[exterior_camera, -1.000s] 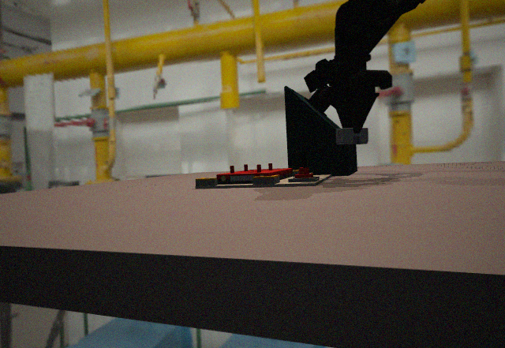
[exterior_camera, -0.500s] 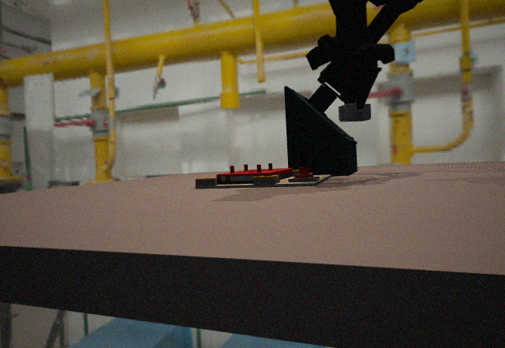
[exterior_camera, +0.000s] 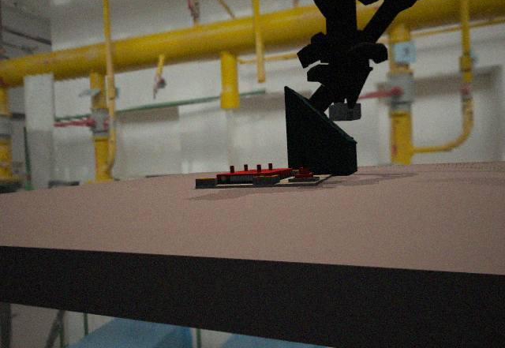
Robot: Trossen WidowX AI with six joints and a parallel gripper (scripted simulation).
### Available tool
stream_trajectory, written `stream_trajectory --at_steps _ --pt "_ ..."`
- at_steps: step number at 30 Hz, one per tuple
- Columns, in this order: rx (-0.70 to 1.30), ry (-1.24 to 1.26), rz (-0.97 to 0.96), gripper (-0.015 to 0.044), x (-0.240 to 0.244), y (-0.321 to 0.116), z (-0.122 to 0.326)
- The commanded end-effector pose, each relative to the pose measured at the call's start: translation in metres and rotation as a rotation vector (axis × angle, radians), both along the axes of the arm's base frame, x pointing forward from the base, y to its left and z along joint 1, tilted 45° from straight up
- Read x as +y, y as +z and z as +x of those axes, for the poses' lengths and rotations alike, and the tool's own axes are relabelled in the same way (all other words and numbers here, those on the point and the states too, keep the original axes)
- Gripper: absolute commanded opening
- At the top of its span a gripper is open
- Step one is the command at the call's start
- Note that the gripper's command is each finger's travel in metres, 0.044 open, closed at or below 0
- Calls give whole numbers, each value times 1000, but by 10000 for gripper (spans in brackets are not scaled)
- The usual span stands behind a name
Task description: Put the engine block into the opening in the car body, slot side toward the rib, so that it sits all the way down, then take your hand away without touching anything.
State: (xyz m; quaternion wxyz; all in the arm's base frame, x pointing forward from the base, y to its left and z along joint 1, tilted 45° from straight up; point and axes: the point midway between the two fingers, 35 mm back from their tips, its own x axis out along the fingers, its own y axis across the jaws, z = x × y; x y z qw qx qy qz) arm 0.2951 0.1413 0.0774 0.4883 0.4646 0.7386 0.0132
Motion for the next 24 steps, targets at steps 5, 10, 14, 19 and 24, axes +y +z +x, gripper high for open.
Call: stream_trajectory --at_steps 5,10,14,19,24 --pt "-84 83 8 0 -9 -22 13" --pt "-134 134 13 0 -15 -36 19" --pt "-174 174 17 0 -20 -47 24" --pt "-220 220 20 0 -26 -61 28" --pt "-262 261 21 0 -33 -75 32"
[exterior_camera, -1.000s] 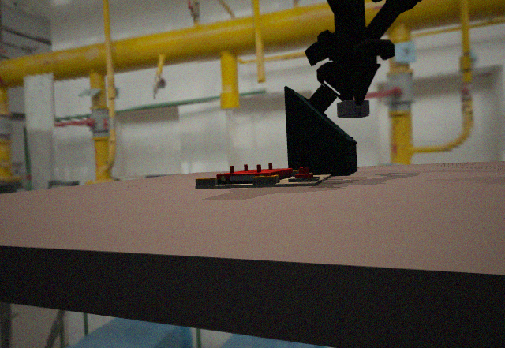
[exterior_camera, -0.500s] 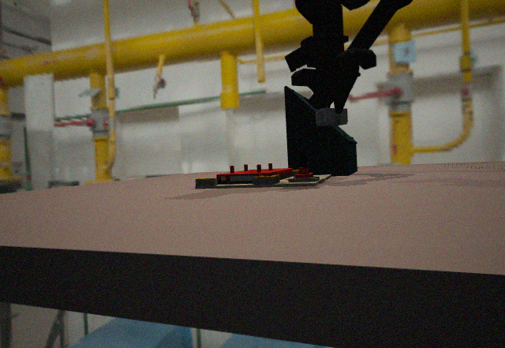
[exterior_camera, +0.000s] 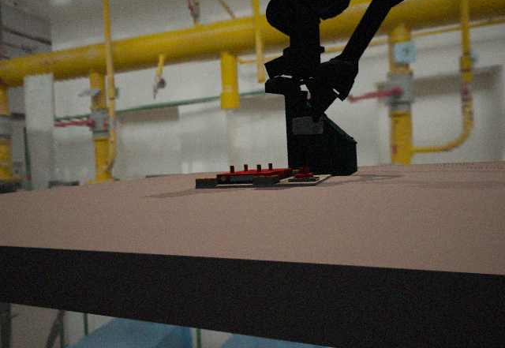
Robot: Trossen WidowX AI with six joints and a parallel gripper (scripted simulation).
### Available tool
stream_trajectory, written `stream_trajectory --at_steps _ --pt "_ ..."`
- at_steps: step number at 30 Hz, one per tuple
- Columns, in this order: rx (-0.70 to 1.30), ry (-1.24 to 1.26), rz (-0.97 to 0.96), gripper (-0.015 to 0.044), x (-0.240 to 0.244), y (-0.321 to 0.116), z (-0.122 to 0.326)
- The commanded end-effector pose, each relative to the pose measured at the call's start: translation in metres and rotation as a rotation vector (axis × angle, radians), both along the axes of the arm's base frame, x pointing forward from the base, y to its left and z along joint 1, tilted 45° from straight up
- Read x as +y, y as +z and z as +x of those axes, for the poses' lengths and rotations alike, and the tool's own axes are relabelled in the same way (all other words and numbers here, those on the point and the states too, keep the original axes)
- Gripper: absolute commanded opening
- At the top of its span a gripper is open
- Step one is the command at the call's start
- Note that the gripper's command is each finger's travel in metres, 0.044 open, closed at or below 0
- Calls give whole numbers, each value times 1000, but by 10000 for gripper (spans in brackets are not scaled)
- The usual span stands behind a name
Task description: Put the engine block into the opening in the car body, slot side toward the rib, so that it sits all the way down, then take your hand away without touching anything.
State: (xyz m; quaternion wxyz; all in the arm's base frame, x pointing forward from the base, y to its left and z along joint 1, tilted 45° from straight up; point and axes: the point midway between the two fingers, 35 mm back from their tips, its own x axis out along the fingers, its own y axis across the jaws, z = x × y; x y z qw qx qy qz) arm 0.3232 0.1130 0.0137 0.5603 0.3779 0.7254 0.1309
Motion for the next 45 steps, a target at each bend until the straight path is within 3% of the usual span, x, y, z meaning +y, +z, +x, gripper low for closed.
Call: stream_trajectory --at_steps 1,39,45 --pt "-40 39 -2 0 -6 -14 4" --pt "-401 414 56 0 -51 -120 7" --pt "-418 431 58 157 -52 -120 7"
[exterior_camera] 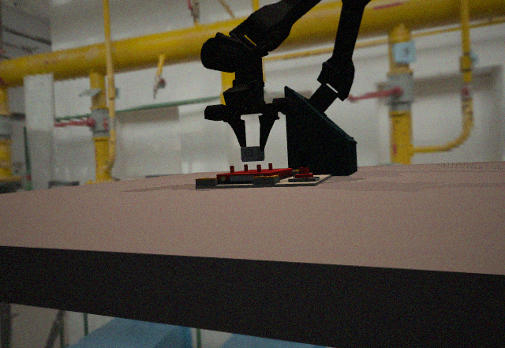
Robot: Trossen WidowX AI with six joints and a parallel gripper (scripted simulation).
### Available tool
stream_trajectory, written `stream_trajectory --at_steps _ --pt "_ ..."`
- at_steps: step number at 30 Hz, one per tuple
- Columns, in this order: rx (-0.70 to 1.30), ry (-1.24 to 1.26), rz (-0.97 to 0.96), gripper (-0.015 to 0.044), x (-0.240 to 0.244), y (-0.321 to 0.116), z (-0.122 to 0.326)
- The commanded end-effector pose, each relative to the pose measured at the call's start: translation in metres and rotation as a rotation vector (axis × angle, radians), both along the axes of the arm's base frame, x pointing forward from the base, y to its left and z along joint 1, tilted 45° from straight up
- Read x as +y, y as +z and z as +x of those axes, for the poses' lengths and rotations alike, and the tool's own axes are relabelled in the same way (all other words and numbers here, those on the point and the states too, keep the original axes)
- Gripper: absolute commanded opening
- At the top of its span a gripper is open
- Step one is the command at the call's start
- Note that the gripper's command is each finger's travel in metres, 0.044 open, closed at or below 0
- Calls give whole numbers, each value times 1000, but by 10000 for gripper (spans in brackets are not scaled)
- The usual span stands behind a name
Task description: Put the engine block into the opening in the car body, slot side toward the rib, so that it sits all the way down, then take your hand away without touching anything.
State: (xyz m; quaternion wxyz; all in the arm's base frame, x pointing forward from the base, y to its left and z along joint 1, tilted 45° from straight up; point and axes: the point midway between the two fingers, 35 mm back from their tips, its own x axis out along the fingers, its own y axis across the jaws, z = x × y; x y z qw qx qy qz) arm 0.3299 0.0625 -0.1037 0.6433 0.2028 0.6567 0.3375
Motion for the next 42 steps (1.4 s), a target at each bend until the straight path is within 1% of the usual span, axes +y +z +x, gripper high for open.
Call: stream_trajectory --at_steps 1,18,25,36,42 --pt "-18 18 -1 159 -1 -3 0" --pt "-18 17 -1 159 -1 -3 0" --pt "45 -46 -9 159 -2 -4 0" --pt "48 -49 -9 159 -2 -4 0" --pt "-21 21 0 159 -2 -4 0"
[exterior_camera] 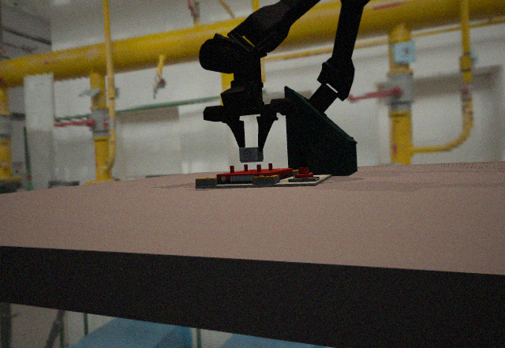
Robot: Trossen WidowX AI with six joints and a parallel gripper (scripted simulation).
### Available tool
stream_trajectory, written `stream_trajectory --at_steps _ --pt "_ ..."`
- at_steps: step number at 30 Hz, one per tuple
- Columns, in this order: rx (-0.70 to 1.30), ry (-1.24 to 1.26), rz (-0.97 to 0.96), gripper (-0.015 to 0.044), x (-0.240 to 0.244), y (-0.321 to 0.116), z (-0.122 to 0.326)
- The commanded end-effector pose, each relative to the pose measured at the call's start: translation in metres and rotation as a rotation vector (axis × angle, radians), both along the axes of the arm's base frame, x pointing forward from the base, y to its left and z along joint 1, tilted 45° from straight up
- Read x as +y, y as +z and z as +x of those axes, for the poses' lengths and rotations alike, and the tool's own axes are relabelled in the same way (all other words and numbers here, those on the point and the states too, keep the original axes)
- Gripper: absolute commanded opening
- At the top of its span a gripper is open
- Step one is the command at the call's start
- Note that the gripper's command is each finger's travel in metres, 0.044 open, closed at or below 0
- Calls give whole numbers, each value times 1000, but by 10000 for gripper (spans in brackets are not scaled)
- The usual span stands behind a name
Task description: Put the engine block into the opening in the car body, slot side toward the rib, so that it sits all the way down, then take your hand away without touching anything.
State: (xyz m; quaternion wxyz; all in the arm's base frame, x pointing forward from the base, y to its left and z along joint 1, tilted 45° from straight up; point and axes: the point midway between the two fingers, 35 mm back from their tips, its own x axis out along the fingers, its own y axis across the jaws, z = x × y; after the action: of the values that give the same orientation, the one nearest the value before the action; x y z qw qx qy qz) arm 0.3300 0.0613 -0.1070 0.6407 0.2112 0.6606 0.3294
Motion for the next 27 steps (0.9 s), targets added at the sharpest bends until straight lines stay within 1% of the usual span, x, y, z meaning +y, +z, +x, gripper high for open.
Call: stream_trajectory --at_steps 1,4,10,14,21,23,27 --pt "-57 58 4 159 0 -1 0" --pt "-109 111 10 159 0 -1 0" --pt "-109 111 10 159 0 -1 0" --pt "-61 62 4 159 -1 -1 0" --pt "91 -92 -15 159 -1 -1 0" --pt "105 -106 -17 159 -1 -1 0" --pt "73 -73 -13 159 0 -1 0"
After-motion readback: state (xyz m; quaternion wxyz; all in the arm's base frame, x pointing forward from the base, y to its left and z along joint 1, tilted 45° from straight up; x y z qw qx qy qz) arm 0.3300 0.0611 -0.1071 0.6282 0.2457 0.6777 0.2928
